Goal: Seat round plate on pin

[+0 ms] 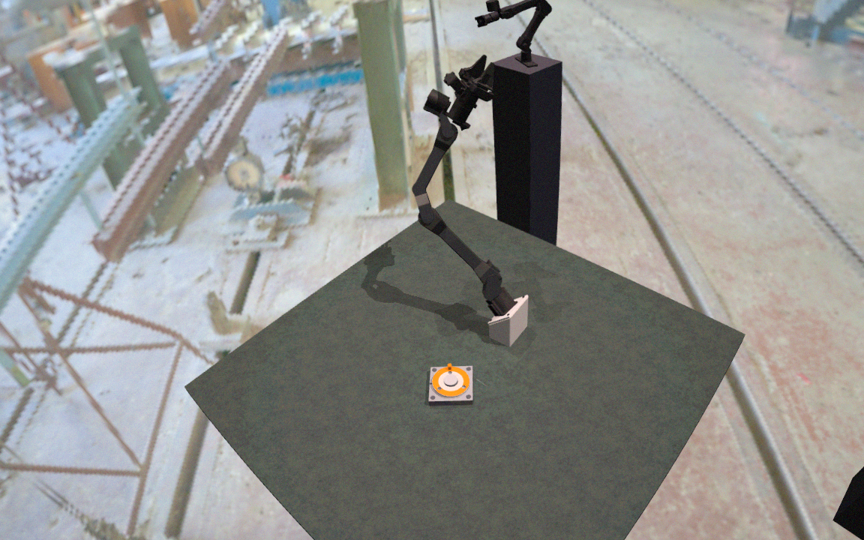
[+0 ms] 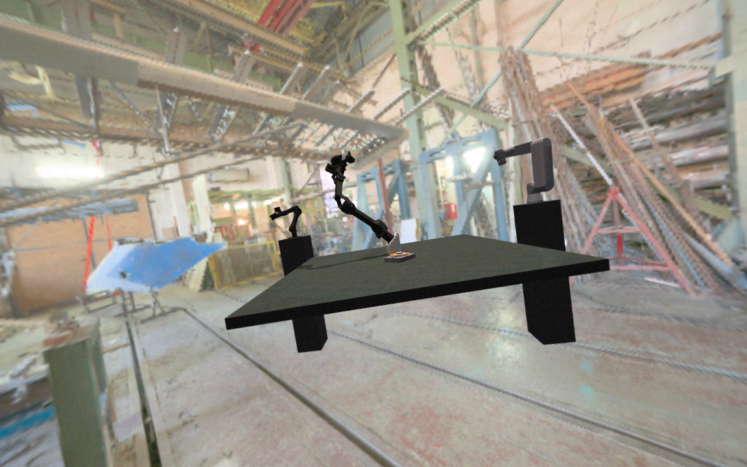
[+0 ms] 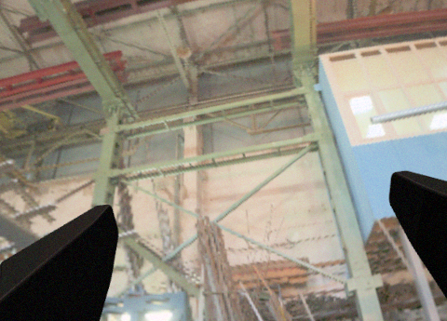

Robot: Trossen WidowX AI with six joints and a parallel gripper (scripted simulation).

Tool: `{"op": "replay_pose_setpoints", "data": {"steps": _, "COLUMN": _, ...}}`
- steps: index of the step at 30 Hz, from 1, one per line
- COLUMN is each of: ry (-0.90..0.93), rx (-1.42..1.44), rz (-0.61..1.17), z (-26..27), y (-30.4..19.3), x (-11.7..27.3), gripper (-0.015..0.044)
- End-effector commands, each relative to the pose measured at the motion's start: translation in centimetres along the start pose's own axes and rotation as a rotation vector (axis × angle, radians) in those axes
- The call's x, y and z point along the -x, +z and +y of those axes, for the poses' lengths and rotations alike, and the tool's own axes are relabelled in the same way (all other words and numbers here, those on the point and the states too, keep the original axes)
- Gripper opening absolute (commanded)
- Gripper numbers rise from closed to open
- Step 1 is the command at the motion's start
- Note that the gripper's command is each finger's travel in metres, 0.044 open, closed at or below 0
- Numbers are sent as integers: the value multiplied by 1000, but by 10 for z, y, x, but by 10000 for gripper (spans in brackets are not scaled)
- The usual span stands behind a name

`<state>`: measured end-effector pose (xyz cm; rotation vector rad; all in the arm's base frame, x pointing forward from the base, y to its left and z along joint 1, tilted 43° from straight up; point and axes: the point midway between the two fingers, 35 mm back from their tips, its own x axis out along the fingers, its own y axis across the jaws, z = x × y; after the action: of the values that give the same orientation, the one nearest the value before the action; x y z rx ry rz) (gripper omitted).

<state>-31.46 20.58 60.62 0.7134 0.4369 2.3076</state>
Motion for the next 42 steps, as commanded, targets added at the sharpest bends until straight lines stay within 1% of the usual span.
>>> {"op": "replay_pose_setpoints", "data": {"steps": 1, "ry": -9, "rx": 5, "rz": 3, "z": -4, "y": -1, "x": -1, "gripper": 374}}
{"op": "replay_pose_setpoints", "data": {"steps": 2, "ry": -38, "rx": 20, "rz": 11, "z": -15, "y": -5, "x": -4, "gripper": 347}}
{"op": "replay_pose_setpoints", "data": {"steps": 5, "ry": -204, "rx": 94, "rz": 55, "z": -82, "y": -24, "x": -17, "gripper": 269}}
{"op": "replay_pose_setpoints", "data": {"steps": 8, "ry": -338, "rx": 140, "rz": 91, "z": -137, "y": -34, "x": -19, "gripper": 190}}
{"op": "replay_pose_setpoints", "data": {"steps": 9, "ry": -350, "rx": 144, "rz": 94, "z": -142, "y": -35, "x": -18, "gripper": 164}}
{"op": "replay_pose_setpoints", "data": {"steps": 10, "ry": -385, "rx": 157, "rz": 102, "z": -155, "y": -37, "x": -18, "gripper": 137}}
{"op": "replay_pose_setpoints", "data": {"steps": 12, "ry": -516, "rx": 200, "rz": 132, "z": -204, "y": -41, "x": -11, "gripper": 85}}
{"op": "replay_pose_setpoints", "data": {"steps": 15, "ry": -669, "rx": 241, "rz": 167, "z": -260, "y": -44, "x": 3, "gripper": 6}}
{"op": "replay_pose_setpoints", "data": {"steps": 16, "ry": -722, "rx": 253, "rz": 180, "z": -279, "y": -44, "x": 10, "gripper": 0}}
{"op": "replay_pose_setpoints", "data": {"steps": 18, "ry": -773, "rx": 258, "rz": 195, "z": -297, "y": -46, "x": 16, "gripper": 0}}
{"op": "replay_pose_setpoints", "data": {"steps": 20, "ry": -906, "rx": 265, "rz": 235, "z": -343, "y": -50, "x": 38, "gripper": 0}}
{"op": "replay_pose_setpoints", "data": {"steps": 24, "ry": -1100, "rx": 264, "rz": 290, "z": -404, "y": -53, "x": 79, "gripper": 0}}
{"op": "replay_pose_setpoints", "data": {"steps": 26, "ry": -1153, "rx": 260, "rz": 305, "z": -419, "y": -54, "x": 91, "gripper": 0}}
{"op": "replay_pose_setpoints", "data": {"steps": 28, "ry": -1287, "rx": 247, "rz": 342, "z": -455, "y": -55, "x": 127, "gripper": 0}}
{"op": "replay_pose_setpoints", "data": {"steps": 32, "ry": -1490, "rx": 211, "rz": 399, "z": -500, "y": -56, "x": 188, "gripper": 0}}
{"op": "replay_pose_setpoints", "data": {"steps": 33, "ry": -1503, "rx": 208, "rz": 403, "z": -503, "y": -56, "x": 192, "gripper": 0}}
{"op": "replay_pose_setpoints", "data": {"steps": 34, "ry": -1542, "rx": 199, "rz": 413, "z": -510, "y": -56, "x": 204, "gripper": 0}}
{"op": "replay_pose_setpoints", "data": {"steps": 36, "ry": -1681, "rx": 159, "rz": 453, "z": -532, "y": -58, "x": 251, "gripper": 0}}
{"op": "replay_pose_setpoints", "data": {"steps": 40, "ry": -1884, "rx": 81, "rz": 513, "z": -552, "y": -62, "x": 324, "gripper": 0}}
{"op": "replay_pose_setpoints", "data": {"steps": 41, "ry": -1896, "rx": 76, "rz": 516, "z": -553, "y": -63, "x": 328, "gripper": 0}}
{"op": "replay_pose_setpoints", "data": {"steps": 42, "ry": -1932, "rx": 59, "rz": 528, "z": -555, "y": -64, "x": 341, "gripper": 0}}
